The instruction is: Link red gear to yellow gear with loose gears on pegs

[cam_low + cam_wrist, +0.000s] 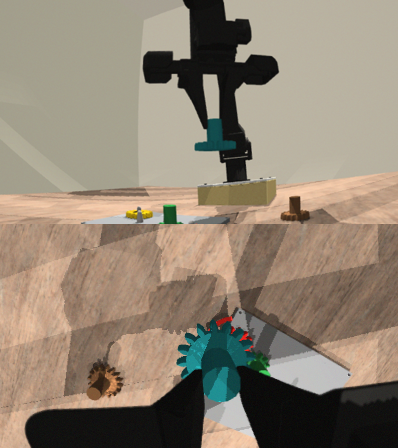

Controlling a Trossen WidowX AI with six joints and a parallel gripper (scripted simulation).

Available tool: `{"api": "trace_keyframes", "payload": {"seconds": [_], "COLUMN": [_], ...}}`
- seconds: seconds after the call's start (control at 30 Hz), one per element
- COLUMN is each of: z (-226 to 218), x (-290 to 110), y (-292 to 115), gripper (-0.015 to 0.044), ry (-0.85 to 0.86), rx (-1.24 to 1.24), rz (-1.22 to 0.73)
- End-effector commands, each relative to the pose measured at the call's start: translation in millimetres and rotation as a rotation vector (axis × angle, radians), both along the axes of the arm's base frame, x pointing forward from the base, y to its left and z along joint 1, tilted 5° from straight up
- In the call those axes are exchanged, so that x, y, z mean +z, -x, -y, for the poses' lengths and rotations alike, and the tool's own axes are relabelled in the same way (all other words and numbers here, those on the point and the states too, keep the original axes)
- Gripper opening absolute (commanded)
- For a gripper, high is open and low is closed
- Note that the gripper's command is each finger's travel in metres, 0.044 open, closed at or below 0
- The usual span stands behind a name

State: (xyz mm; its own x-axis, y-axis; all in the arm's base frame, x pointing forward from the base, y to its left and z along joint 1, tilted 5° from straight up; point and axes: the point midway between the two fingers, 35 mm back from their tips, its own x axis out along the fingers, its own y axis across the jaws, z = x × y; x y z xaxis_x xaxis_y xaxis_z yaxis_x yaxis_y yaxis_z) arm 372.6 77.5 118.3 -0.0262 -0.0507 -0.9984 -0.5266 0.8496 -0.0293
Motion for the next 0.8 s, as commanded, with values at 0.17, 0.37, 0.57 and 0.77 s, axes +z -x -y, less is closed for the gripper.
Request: {"api": "trace_keyframes", "payload": {"seconds": [0.17, 0.37, 0.57, 0.77], "z": [17, 28, 39, 49], "x": [-8, -14, -19, -25], "y": [4, 7, 10, 14], "gripper": [0.0000, 0.0000, 0.0000, 0.0000], "ry": [0.001, 0.002, 0.003, 0.003], "rx": [0.004, 0.004, 0.006, 0.006], "rz": [0.000, 0.000, -0.001, -0.002]}}
